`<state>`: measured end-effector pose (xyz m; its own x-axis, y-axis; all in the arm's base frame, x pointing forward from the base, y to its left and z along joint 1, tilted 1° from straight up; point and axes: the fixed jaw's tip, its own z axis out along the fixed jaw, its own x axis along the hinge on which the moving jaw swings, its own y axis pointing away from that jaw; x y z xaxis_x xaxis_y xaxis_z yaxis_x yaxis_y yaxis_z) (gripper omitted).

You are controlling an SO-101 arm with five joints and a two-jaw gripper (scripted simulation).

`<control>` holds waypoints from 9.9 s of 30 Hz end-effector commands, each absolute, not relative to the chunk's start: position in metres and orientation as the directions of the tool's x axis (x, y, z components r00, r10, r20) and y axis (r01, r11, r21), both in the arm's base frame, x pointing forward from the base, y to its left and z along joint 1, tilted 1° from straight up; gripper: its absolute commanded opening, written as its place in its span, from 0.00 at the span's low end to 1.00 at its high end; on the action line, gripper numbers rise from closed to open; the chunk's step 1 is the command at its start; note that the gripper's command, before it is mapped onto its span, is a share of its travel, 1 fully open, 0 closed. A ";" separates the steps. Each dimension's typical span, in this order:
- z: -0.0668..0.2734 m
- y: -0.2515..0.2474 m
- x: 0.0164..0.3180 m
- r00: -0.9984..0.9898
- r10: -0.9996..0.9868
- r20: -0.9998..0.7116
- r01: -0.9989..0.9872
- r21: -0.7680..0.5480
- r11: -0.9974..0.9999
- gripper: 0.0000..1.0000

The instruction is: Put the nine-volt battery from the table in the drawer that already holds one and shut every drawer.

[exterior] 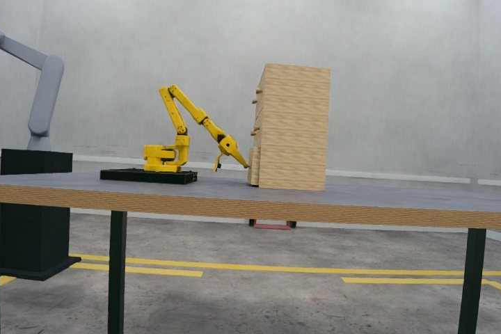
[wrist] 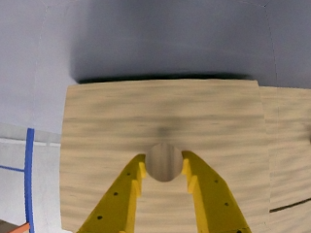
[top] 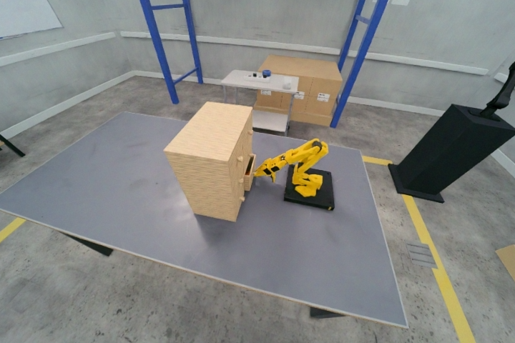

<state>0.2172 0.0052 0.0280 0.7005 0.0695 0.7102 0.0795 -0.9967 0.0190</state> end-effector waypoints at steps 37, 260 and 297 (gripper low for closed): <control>0.028 0.007 0.240 0.702 0.063 0.710 0.077 0.013 -0.997 0.00; 0.099 0.005 0.144 -0.160 -0.982 -0.102 -0.857 -0.479 0.190 0.21; 0.100 0.006 0.148 -0.744 -0.523 -0.417 -0.455 -0.258 0.852 0.21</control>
